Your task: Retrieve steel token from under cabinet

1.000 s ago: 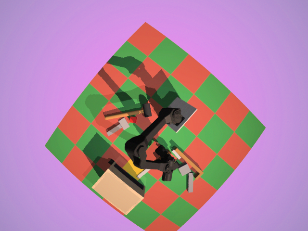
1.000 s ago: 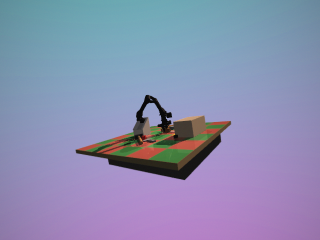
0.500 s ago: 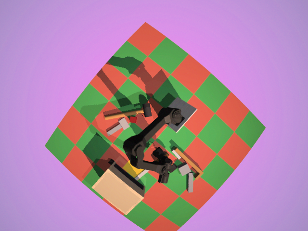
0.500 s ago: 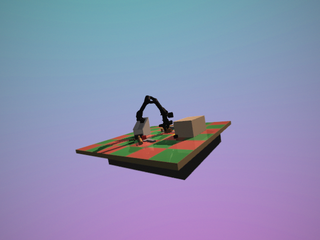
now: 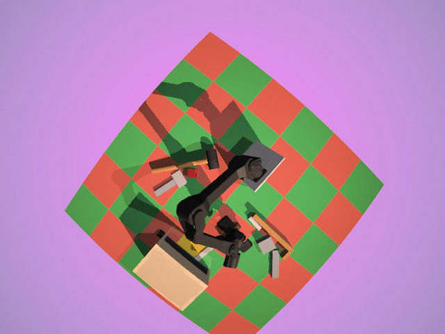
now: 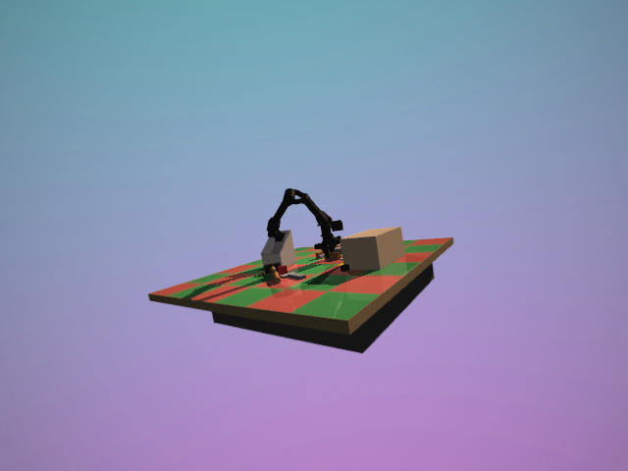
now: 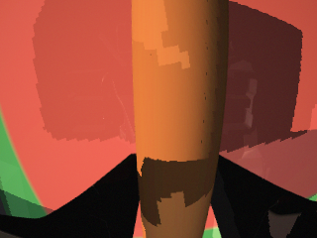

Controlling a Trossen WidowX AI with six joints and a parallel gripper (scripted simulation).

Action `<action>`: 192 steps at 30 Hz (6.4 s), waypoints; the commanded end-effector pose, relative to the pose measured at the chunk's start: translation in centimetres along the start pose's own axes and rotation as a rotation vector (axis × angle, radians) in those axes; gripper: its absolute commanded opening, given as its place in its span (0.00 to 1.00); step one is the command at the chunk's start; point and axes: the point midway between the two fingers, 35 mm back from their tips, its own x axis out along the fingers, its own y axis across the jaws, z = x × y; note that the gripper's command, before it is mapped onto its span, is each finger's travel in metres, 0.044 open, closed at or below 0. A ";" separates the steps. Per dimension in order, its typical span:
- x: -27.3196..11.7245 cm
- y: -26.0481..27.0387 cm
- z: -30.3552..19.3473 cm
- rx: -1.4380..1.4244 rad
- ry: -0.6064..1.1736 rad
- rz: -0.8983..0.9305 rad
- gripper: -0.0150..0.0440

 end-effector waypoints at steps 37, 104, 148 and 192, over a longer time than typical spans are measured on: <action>-0.1 0.1 5.7 0.013 -0.011 0.001 0.25; -0.2 0.1 12.6 0.015 -0.014 0.001 0.25; -0.1 -1.5 13.7 0.015 -0.014 -0.001 0.25; -0.1 -4.0 12.7 0.014 -0.013 -0.002 0.25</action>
